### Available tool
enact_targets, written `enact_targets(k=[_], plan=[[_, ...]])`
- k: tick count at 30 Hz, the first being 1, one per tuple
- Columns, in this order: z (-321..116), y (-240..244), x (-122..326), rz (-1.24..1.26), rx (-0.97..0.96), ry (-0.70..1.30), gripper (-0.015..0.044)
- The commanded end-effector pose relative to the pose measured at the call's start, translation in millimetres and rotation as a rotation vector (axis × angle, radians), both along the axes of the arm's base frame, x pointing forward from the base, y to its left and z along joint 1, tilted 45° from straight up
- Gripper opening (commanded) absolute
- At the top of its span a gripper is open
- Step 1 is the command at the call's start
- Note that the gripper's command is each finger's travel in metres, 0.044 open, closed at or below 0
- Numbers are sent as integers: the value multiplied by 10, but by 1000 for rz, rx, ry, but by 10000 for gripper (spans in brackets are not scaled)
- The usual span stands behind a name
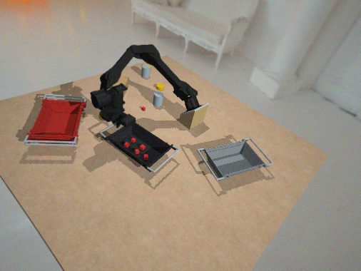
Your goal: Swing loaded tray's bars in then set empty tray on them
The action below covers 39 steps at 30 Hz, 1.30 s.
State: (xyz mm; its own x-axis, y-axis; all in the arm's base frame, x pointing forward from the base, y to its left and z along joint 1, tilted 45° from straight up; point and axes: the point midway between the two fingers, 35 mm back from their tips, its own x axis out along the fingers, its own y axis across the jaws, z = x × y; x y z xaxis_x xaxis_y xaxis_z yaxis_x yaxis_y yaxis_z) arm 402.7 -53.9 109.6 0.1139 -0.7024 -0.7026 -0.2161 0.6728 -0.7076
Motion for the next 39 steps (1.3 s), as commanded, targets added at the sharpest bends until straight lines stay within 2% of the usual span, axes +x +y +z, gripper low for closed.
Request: enact_targets(k=[1,12,21,32,39], plan=[[18,171,-23,5,11,-2,82],[-143,427,-98,5,12,-2,82],[-489,483,-138,5,13,-1,82],[-123,762,-164,6,14,-1,82],[-172,741,-161,12,15,3,82]])
